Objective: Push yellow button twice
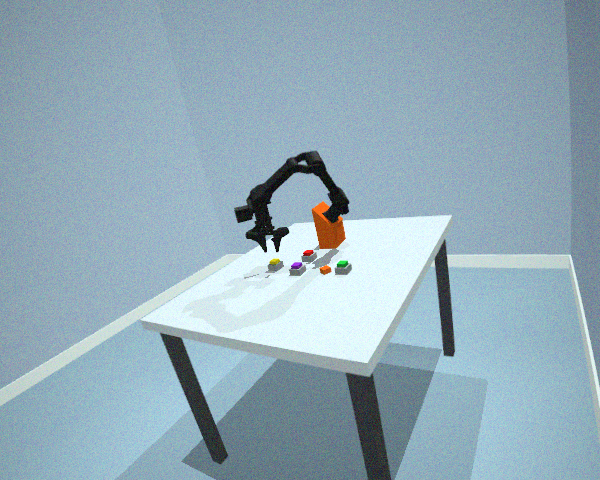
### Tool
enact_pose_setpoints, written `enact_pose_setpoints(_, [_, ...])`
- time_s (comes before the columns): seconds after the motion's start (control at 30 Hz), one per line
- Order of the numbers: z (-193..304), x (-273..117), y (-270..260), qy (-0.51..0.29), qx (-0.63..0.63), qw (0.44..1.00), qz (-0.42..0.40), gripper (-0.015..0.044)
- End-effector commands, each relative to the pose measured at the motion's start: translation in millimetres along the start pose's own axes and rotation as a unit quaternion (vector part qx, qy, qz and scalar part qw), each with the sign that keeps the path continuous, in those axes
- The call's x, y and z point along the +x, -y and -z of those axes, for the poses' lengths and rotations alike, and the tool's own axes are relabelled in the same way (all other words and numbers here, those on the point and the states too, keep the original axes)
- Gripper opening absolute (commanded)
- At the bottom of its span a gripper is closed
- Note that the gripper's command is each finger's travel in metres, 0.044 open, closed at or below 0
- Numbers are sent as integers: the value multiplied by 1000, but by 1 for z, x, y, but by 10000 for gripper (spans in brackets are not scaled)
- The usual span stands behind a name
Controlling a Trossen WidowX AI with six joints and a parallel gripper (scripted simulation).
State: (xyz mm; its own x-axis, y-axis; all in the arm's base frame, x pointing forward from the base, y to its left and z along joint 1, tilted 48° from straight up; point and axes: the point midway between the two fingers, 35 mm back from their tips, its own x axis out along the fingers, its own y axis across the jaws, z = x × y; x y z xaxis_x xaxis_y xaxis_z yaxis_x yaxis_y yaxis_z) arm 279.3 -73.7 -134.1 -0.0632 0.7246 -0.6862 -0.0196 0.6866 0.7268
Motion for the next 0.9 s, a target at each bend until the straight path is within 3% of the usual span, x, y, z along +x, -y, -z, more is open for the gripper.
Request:
enact_pose_setpoints(0.0, [3,10,0,3,6,1000,-4,137])
enact_pose_setpoints(0.17, [3,10,0,3,6,1000,-4,20])
enact_pose_setpoints(0.87, [3,27,-1,3,6,1000,-5,20])
